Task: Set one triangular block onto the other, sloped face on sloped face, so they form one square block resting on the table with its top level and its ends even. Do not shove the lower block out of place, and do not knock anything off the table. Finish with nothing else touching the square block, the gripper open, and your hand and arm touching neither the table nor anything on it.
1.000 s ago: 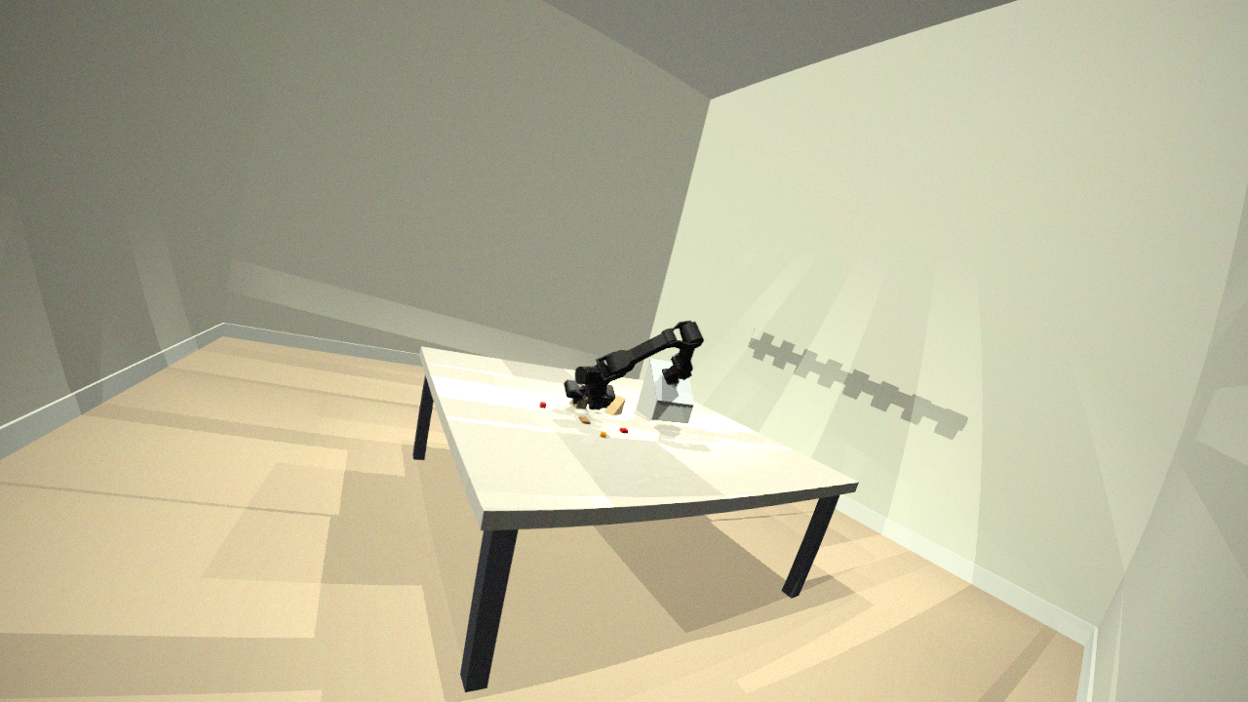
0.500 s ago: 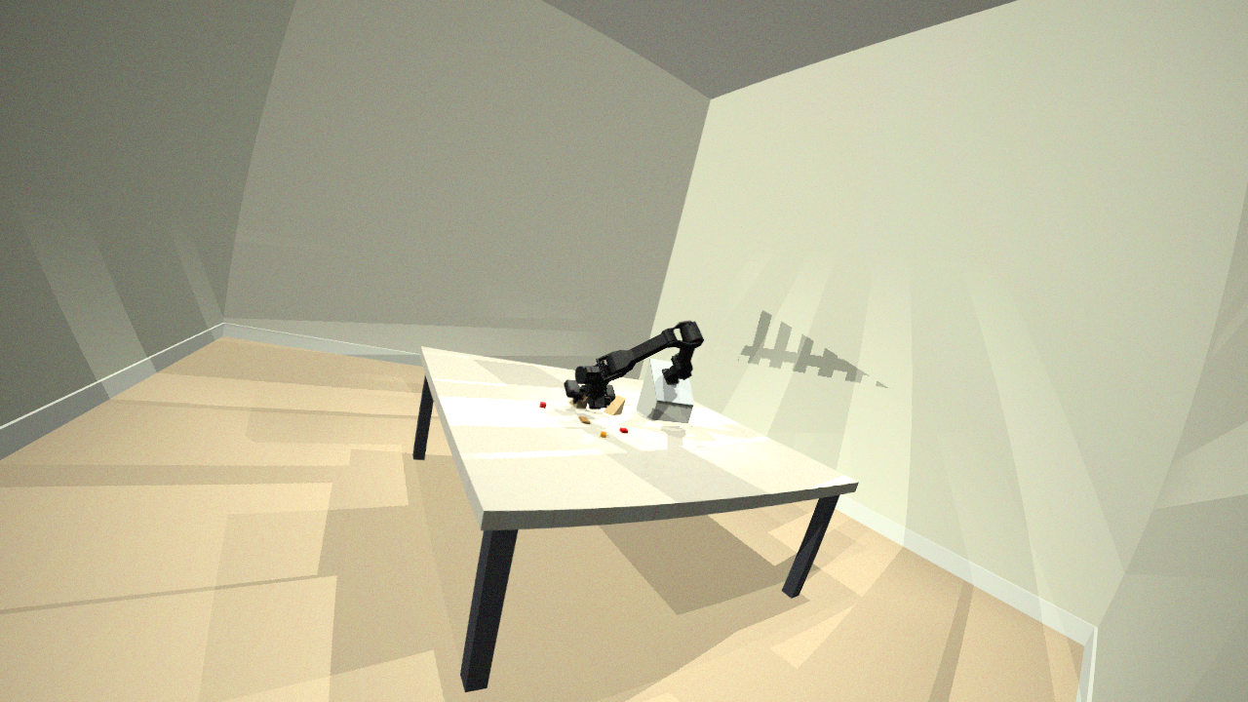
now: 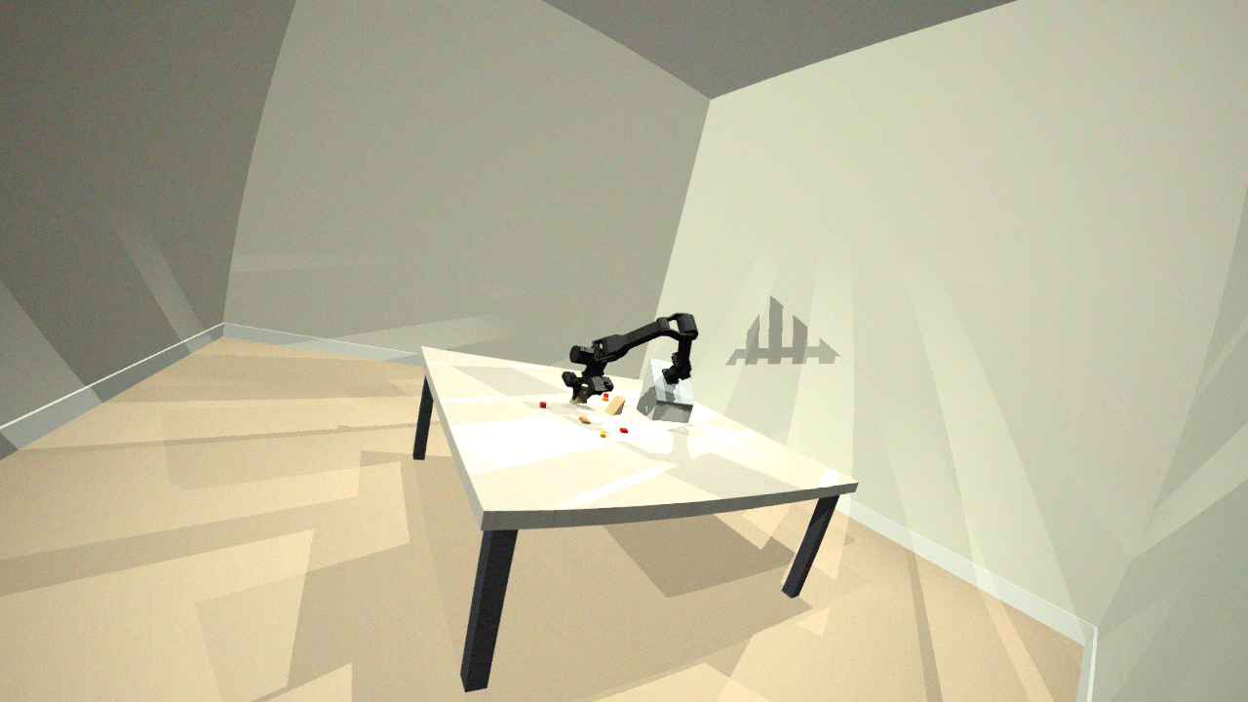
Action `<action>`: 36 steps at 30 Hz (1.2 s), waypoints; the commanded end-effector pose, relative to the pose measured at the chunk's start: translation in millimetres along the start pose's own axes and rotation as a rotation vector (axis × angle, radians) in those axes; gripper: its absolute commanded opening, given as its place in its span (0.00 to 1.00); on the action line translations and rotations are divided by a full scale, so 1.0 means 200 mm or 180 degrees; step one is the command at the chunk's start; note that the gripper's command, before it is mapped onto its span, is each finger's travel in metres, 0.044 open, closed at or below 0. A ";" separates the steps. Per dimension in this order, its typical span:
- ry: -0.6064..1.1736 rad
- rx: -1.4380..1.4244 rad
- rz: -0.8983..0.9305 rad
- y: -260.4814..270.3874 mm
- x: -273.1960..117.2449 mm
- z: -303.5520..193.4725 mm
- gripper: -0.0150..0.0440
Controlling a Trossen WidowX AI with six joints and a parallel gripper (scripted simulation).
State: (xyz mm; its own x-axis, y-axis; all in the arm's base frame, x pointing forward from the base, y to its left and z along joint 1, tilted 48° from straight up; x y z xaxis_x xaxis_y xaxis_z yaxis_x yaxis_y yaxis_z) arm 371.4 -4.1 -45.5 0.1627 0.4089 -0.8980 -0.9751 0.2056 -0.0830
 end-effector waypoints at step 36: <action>-0.2963 0.0194 0.0204 0.00 0.07 -0.39 0.25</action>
State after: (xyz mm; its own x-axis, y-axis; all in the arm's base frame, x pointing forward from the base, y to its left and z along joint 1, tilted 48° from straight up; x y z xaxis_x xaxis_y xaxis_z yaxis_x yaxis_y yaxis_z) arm 360.2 -61.9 -88.0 0.1778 0.9556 -0.2349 -0.9837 0.1790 -0.0165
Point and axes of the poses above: the point midway between the two fingers, 35 mm back from their tips, its own x axis out along the fingers, its own y axis across the jaws, z = x × y, the point moved 1 cm from there along -x, back along the fingers, and after that the axes turned 2 degrees about x, right-handed, at the moved point
